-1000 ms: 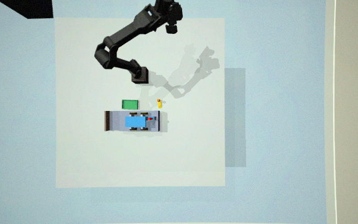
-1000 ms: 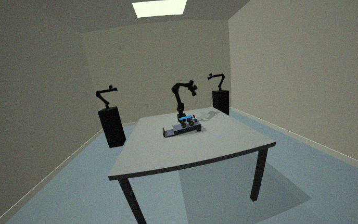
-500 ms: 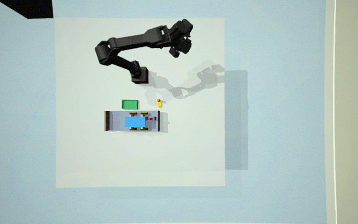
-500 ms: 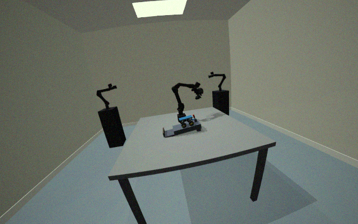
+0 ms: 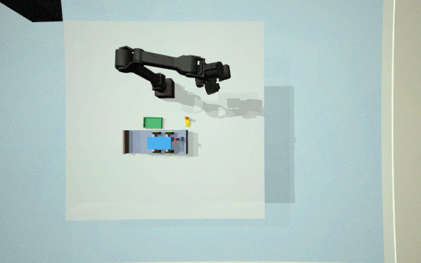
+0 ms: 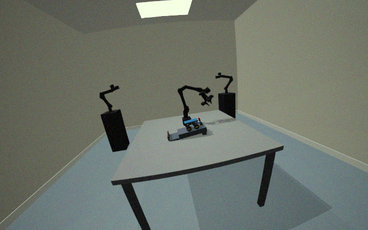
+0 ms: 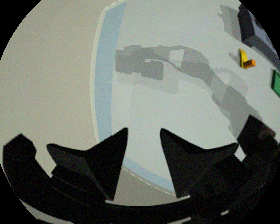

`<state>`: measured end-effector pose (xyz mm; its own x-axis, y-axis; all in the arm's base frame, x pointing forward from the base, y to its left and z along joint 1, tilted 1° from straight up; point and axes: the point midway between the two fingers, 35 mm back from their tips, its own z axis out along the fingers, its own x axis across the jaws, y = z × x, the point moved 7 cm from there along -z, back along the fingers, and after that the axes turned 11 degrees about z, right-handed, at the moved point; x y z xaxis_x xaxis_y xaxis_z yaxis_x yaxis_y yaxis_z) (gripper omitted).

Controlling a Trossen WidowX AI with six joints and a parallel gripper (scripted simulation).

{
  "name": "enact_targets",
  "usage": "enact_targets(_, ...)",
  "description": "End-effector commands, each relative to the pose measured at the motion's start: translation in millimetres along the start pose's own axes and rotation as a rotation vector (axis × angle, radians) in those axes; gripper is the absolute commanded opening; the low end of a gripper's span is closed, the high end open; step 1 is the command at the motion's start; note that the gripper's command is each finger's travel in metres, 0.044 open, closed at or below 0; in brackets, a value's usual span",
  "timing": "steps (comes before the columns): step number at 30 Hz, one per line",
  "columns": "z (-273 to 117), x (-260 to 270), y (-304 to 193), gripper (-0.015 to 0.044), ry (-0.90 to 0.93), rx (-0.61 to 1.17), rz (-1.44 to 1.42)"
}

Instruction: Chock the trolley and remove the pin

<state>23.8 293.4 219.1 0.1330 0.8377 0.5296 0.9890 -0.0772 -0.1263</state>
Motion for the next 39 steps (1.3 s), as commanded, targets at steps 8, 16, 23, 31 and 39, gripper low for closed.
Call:
enact_targets(8, 1.5, -33.3, 79.4, 0.0190, -0.127, -0.192, 0.485)
enact_targets(16, -7.8, -67.0, 127.8, 0.0190, -0.195, -0.324, 0.847)
enact_targets(23, -20.2, -102.1, 161.3, 0.0190, -0.246, -0.436, 1.166)
enact_targets(31, -37.2, -145.0, 187.7, 0.0190, -0.297, -0.557, 1.523)
enact_targets(39, -38.0, -149.0, 189.5, 0.0190, -0.302, -0.567, 1.553)
